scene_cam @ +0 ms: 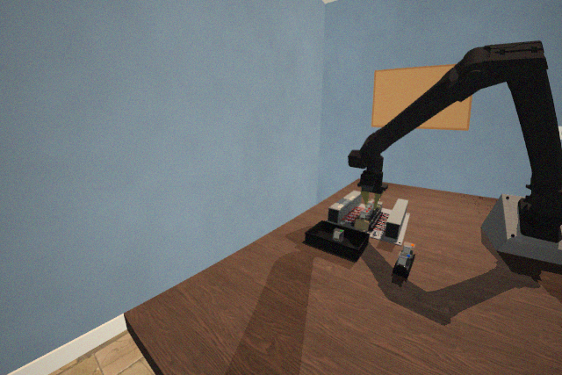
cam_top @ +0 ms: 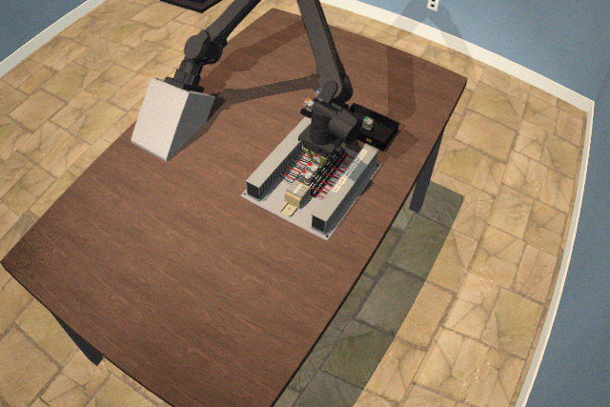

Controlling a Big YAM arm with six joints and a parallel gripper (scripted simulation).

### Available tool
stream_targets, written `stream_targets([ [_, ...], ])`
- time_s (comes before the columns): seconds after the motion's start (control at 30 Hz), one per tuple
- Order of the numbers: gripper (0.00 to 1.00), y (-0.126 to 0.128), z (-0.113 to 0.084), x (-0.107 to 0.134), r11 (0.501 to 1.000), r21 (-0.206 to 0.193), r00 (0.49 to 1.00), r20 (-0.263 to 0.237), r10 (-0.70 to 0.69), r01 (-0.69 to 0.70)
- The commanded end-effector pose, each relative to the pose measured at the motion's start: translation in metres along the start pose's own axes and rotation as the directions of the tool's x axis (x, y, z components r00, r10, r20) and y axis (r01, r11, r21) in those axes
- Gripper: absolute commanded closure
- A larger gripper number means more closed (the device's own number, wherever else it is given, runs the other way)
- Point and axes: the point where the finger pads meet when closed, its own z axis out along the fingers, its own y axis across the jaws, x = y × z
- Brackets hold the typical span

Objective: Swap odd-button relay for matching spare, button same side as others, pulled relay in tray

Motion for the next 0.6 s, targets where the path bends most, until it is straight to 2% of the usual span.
stream_targets([
  [0.0,1.00,-0.0127,-0.0144,-0.0004,0.999,0.036,1.000,0.000,-0.011,0.011],
  [0.57,1.00,-0.0139,-0.0168,-0.0006,0.999,0.038,1.000,-0.001,-0.012,0.012],
])
